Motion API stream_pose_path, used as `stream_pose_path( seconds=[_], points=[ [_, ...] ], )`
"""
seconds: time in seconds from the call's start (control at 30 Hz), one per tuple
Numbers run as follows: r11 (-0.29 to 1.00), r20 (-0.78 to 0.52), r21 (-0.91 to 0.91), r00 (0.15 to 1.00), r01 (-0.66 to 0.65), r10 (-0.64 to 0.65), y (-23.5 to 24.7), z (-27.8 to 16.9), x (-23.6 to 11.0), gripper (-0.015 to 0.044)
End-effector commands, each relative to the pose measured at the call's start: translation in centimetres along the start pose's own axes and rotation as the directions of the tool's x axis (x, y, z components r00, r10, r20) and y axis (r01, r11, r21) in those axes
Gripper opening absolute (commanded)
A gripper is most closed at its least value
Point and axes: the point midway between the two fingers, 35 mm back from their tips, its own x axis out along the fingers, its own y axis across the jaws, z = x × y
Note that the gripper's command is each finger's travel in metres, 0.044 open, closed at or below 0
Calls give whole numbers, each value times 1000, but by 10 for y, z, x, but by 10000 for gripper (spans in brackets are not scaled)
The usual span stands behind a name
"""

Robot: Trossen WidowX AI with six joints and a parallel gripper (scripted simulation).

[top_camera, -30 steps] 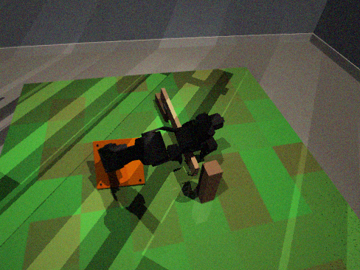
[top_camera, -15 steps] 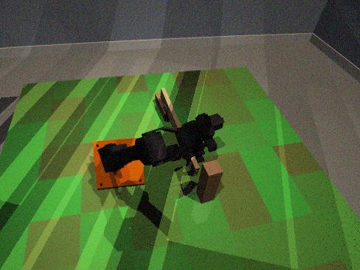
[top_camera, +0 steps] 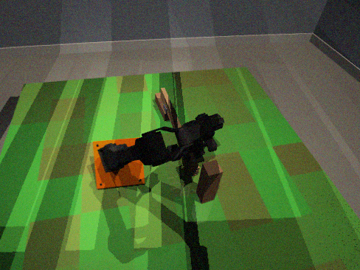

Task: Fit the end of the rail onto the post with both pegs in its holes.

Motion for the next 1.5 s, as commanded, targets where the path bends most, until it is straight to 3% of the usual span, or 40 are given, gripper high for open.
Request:
stream_pose_path(
  seconds=[0.0,1.47],
  points=[
    [1000,-5,-2,1000,0,0,0,-1,1,0],
    [1000,-4,-2,1000,0,0,-2,0,-22,0]
  ],
)
